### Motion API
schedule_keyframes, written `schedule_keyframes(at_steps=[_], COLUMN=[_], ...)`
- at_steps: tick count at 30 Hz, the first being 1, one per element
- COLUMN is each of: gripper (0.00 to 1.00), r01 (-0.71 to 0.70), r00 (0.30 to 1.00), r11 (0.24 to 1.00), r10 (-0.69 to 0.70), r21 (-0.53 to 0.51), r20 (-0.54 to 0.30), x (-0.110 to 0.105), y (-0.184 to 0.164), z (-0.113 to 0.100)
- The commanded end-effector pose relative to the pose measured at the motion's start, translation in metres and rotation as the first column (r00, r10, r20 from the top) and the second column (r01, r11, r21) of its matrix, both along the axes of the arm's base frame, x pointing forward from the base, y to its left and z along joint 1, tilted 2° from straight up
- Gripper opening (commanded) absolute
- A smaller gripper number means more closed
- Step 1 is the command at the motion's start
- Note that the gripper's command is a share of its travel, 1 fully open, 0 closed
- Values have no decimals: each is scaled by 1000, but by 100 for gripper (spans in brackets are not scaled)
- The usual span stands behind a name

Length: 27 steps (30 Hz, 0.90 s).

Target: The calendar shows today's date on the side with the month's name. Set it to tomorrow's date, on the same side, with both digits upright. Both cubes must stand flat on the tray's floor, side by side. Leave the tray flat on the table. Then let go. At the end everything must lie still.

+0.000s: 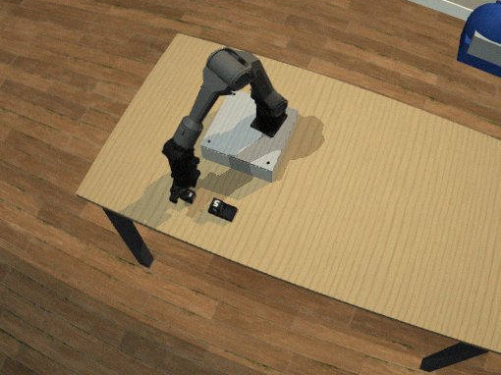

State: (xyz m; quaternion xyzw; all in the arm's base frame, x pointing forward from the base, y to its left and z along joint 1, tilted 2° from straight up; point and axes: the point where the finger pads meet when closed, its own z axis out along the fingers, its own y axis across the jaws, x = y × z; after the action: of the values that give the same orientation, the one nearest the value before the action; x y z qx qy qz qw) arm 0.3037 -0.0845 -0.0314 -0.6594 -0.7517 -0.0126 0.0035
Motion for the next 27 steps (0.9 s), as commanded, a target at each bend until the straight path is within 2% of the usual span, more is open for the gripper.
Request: schedule_keyframes(at_steps=[1, 16, 27], gripper=[59, 59, 59], r01=[0, 0, -1], r00=[1000, 1000, 1000], r11=[1000, 1000, 1000], r10=[0, 0, 1], r21=[1, 1, 2], r20=[-1, -1, -3], x=[0, 0, -1], y=[1, 1, 1], z=[0, -1, -13])
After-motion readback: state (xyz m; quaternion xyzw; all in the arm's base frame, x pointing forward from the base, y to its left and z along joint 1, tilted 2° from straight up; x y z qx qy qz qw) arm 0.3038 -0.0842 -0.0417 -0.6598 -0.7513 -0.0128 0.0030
